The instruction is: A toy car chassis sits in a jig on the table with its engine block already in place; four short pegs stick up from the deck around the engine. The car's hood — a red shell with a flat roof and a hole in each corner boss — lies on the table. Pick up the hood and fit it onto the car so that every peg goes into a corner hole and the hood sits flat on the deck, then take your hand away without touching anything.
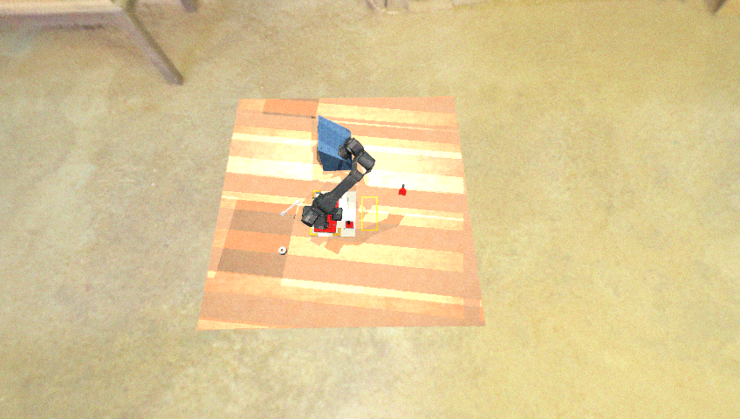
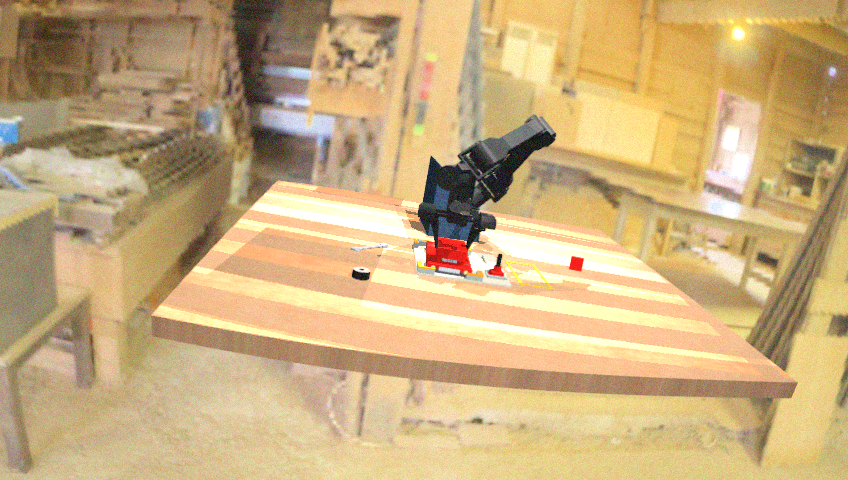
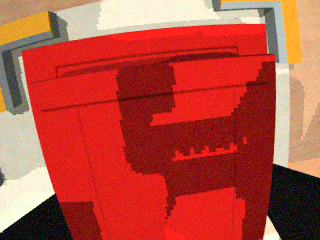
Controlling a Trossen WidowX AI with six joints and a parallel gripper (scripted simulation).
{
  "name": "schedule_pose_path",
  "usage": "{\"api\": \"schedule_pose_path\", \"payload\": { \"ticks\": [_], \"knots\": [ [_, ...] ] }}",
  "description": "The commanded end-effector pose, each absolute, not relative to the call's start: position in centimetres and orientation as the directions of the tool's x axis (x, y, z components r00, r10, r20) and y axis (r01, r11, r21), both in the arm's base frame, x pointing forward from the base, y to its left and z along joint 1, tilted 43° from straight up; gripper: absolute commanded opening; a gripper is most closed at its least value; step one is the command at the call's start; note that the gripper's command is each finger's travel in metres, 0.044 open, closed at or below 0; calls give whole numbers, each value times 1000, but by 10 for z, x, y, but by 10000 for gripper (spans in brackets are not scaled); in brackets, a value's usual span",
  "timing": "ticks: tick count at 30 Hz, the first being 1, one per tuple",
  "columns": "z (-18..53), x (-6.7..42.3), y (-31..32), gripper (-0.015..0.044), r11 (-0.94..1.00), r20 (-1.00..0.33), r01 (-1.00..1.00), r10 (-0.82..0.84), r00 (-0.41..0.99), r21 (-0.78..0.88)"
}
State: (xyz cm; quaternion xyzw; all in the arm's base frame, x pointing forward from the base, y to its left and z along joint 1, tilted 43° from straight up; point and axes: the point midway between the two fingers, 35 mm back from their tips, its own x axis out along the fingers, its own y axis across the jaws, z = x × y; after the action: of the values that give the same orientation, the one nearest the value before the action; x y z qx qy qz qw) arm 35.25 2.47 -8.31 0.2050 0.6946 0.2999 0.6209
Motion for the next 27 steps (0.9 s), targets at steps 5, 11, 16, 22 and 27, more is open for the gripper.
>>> {"api": "schedule_pose_path", "payload": {
  "ticks": [5, 11, 16, 22, 27],
  "knots": [
    [-89, 351, 31, 0, 734, -738, -87, 659, -146, 673],
    [-91, 351, 33, 0, 734, -737, -86, 660, -146, 674],
    [-92, 351, 34, 0, 734, -737, -85, 659, -146, 674],
    [-91, 352, 33, 26, 736, -741, -93, 655, -147, 670],
    [-91, 352, 33, 157, 736, -741, -93, 655, -147, 670]
  ]
}}
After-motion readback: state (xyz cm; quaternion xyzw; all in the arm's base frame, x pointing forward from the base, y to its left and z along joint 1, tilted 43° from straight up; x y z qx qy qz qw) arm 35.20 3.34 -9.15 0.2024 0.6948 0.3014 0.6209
